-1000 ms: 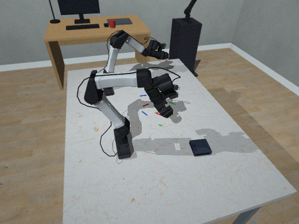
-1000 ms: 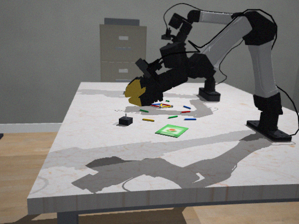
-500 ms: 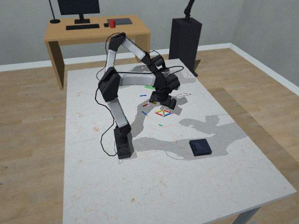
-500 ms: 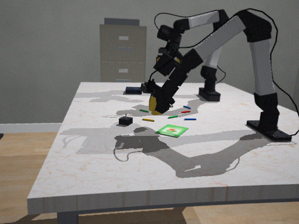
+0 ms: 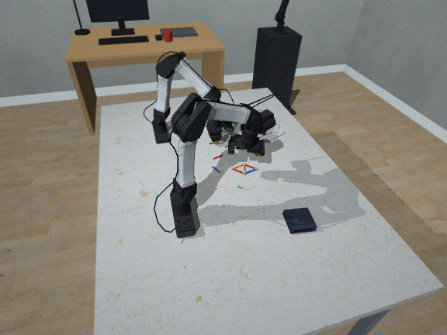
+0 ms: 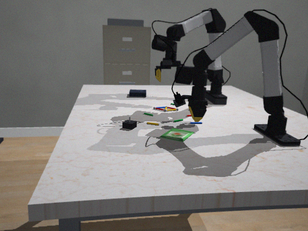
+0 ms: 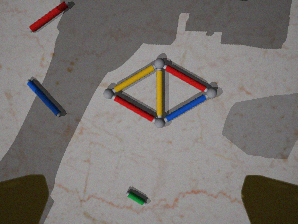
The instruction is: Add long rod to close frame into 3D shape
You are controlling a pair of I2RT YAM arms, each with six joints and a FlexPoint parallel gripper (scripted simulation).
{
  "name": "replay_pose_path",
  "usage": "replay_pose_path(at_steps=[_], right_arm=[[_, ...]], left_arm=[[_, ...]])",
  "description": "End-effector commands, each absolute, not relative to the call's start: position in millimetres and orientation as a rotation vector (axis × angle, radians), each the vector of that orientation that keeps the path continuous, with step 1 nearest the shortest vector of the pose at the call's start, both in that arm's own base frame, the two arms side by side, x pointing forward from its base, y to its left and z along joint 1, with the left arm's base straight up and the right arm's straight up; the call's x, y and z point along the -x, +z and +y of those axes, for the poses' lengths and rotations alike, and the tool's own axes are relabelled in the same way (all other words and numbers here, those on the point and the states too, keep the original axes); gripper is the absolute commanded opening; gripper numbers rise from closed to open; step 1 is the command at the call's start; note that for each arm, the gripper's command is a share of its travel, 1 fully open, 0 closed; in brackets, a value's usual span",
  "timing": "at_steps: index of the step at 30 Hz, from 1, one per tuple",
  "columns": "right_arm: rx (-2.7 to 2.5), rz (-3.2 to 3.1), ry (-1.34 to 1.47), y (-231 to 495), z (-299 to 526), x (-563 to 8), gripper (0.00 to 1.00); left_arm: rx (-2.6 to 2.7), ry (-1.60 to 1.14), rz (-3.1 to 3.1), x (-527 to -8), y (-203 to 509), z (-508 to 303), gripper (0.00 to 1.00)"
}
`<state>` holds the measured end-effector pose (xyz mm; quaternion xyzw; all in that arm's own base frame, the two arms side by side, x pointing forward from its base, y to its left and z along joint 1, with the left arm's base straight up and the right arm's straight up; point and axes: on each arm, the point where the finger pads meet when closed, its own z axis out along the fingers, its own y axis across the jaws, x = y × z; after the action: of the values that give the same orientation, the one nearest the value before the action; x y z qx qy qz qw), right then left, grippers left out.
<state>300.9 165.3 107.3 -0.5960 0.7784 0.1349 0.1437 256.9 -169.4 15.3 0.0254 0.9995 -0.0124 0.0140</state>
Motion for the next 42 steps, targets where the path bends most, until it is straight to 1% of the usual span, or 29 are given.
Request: replay_pose_path(at_steps=[1, 7, 11, 15, 17, 25, 37, 42], right_arm=[[1.761, 2.117, 0.383, 122.1, 177.1, -317.1, 1.0], [1.756, 2.124, 0.387, 117.2, 180.7, -322.3, 1.0], [1.75, 2.109, 0.377, 123.5, 180.6, -322.2, 1.0], [1.75, 2.109, 0.377, 123.5, 180.6, -322.2, 1.0], [1.75, 2.109, 0.377, 123.5, 180.6, -322.2, 1.0], [1.75, 2.108, 0.376, 123.8, 180.7, -322.4, 1.0], [1.752, 2.104, 0.378, 124.0, 181.1, -322.3, 1.0], [1.704, 2.086, 0.451, 134.8, 188.1, -308.9, 1.0]], left_arm=[[-0.037, 0.0, 3.145, -240.5, 32.4, -161.6, 0.31], [-0.064, -0.019, 3.119, -246.0, 32.5, -167.2, 0.31], [-0.066, 0.005, 3.142, -239.7, 18.7, -163.5, 0.31], [-0.054, 0.001, 3.139, -239.4, 11.2, -163.6, 0.27], [-0.054, 0.002, 3.139, -240.2, 7.8, -164.1, 0.3], [-0.05, 0.012, 3.149, -238.1, -3.8, -161.9, 0.31], [-0.051, 0.033, 3.169, -233.9, -2.7, -159.3, 0.31], [-0.058, 0.012, 3.149, -239.5, 25.9, -161.6, 0.31]])
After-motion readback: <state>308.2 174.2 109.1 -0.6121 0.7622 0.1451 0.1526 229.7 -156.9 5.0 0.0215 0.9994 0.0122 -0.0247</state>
